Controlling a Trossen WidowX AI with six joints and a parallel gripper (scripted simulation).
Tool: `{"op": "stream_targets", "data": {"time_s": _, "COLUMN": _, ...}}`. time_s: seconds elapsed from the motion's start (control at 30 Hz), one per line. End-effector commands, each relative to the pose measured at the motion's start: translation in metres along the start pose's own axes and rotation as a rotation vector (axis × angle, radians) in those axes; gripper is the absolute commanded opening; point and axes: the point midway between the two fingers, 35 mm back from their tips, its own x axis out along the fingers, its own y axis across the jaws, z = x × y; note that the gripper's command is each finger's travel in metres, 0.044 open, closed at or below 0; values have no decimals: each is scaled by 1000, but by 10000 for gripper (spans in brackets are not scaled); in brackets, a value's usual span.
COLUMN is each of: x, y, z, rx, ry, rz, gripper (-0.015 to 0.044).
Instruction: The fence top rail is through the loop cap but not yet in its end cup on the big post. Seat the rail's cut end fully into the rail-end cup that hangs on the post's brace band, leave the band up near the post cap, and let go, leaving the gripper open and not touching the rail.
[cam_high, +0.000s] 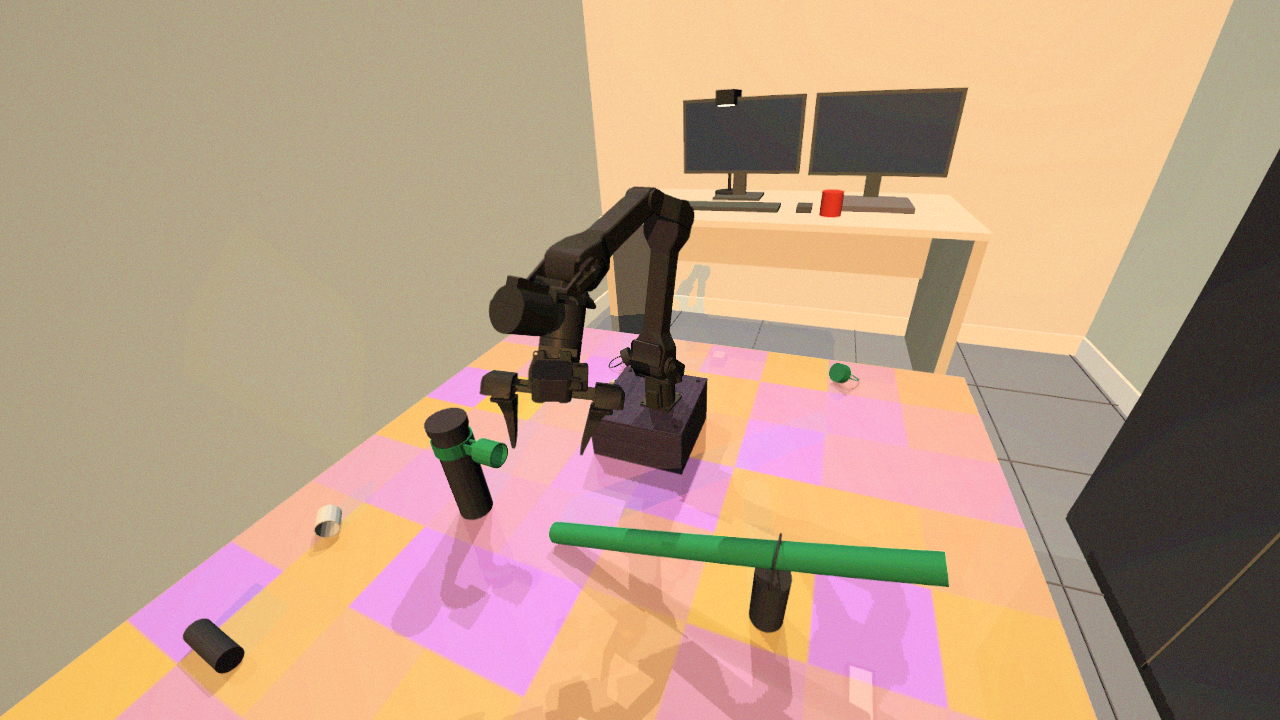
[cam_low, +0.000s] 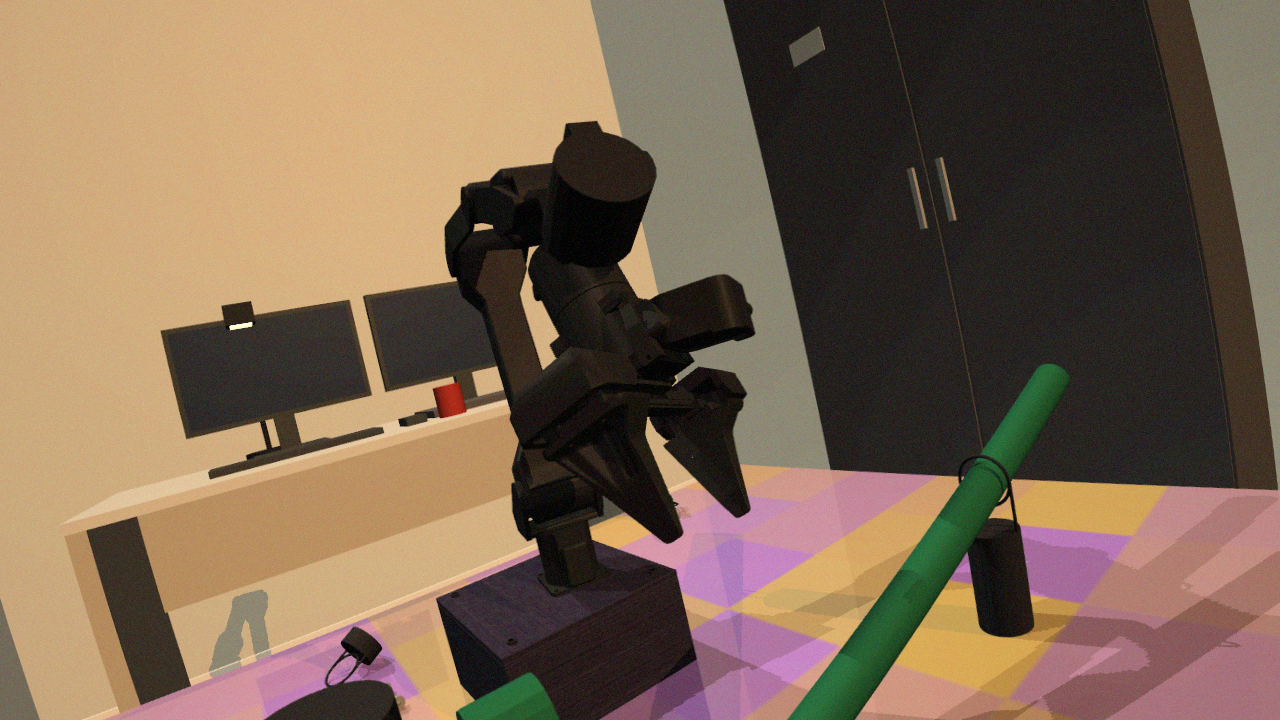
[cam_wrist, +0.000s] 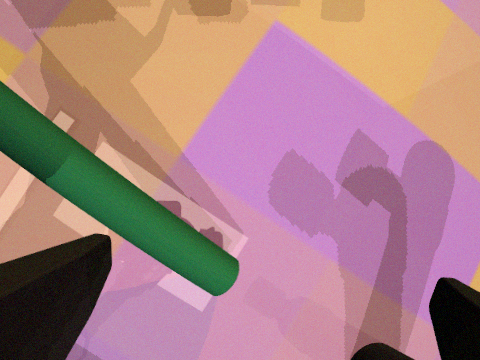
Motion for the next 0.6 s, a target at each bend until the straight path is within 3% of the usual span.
{"op": "stream_targets", "data": {"time_s": 0.0, "x": -41, "y": 29, "z": 20, "rx": 535, "ry": -23, "rz": -21, "gripper": 440}}
{"op": "stream_targets", "data": {"time_s": 0.57, "x": -40, "y": 29, "z": 20, "rx": 550, "ry": -19, "rz": -19, "gripper": 440}}
